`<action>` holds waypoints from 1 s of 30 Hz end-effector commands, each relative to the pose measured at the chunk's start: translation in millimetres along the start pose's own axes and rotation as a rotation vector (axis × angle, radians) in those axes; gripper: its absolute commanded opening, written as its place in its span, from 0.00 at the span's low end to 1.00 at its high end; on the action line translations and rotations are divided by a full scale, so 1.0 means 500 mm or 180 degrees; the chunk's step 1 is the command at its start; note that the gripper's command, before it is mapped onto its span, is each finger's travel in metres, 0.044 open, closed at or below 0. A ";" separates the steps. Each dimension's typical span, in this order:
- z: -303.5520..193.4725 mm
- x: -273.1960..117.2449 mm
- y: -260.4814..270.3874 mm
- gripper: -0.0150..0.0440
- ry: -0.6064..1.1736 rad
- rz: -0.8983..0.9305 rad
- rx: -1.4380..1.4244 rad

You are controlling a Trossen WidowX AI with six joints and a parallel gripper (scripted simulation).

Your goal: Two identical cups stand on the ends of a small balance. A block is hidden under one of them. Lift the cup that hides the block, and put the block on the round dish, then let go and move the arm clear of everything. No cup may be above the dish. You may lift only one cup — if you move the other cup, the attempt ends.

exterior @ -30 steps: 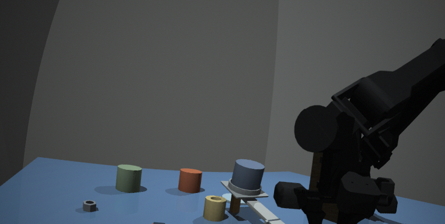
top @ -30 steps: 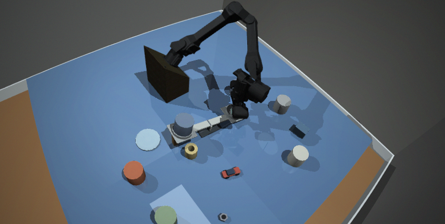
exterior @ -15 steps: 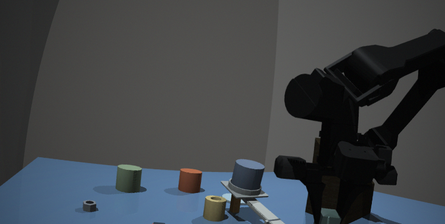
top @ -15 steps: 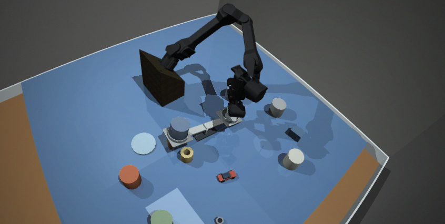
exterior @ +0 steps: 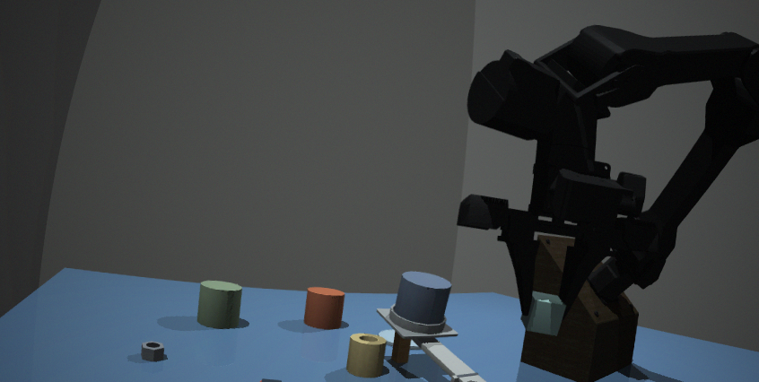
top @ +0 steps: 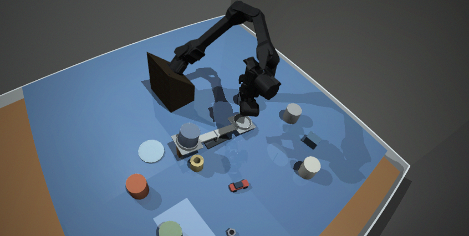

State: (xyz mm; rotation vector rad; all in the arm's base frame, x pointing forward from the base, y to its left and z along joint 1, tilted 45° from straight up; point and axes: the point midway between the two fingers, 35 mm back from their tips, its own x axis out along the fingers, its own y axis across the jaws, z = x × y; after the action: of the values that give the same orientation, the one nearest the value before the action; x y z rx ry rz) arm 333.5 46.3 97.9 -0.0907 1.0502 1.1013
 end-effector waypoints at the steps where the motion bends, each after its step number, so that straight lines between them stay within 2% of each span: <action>1: -0.056 -0.007 -0.066 0.25 0.0034 -0.0139 0.0201; 13: -0.219 -0.032 -0.210 0.25 0.0113 -0.0472 0.0471; 24: -0.393 -0.041 -0.269 0.25 0.0205 -0.0471 0.0480; 30: -0.448 -0.037 -0.301 0.25 0.0180 -0.0518 0.0388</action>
State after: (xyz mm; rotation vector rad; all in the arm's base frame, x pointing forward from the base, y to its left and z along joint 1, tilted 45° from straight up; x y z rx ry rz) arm 303.4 -153.4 -59.2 -0.0878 1.1509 0.8763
